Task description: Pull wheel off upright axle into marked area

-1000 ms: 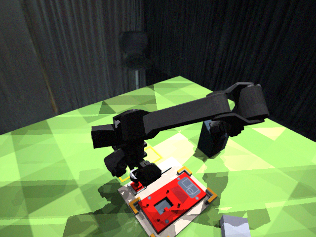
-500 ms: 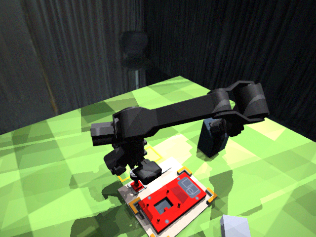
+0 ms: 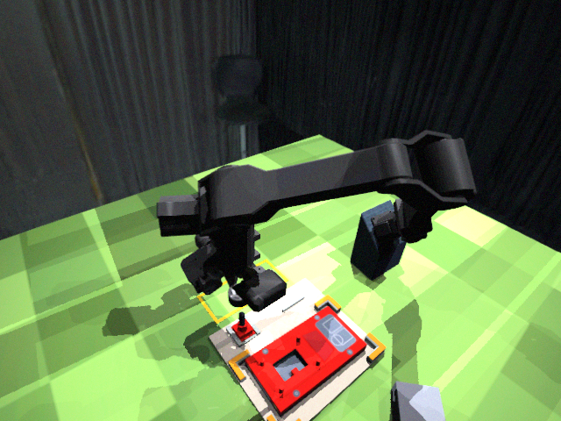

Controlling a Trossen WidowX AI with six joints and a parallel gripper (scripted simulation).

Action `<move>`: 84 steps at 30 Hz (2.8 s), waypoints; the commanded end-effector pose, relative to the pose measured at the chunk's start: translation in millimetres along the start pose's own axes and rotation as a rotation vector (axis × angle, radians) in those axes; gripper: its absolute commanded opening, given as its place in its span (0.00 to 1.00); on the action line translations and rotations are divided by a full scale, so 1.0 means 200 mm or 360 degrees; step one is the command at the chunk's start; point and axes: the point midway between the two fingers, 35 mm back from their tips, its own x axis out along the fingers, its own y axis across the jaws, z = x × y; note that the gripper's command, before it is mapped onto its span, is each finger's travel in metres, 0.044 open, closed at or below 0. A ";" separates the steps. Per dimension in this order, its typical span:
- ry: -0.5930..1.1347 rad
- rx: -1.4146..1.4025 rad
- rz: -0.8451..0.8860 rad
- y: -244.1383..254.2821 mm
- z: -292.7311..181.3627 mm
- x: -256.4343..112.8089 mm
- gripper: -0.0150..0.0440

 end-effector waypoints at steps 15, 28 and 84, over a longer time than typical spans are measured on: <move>0.0011 0.0007 -0.0011 -0.37 -0.26 -0.03 0.25; 0.0011 0.0006 -0.0007 -0.41 -0.30 0.05 0.25; 0.0017 0.0012 -0.0006 -0.24 -0.70 -0.06 1.00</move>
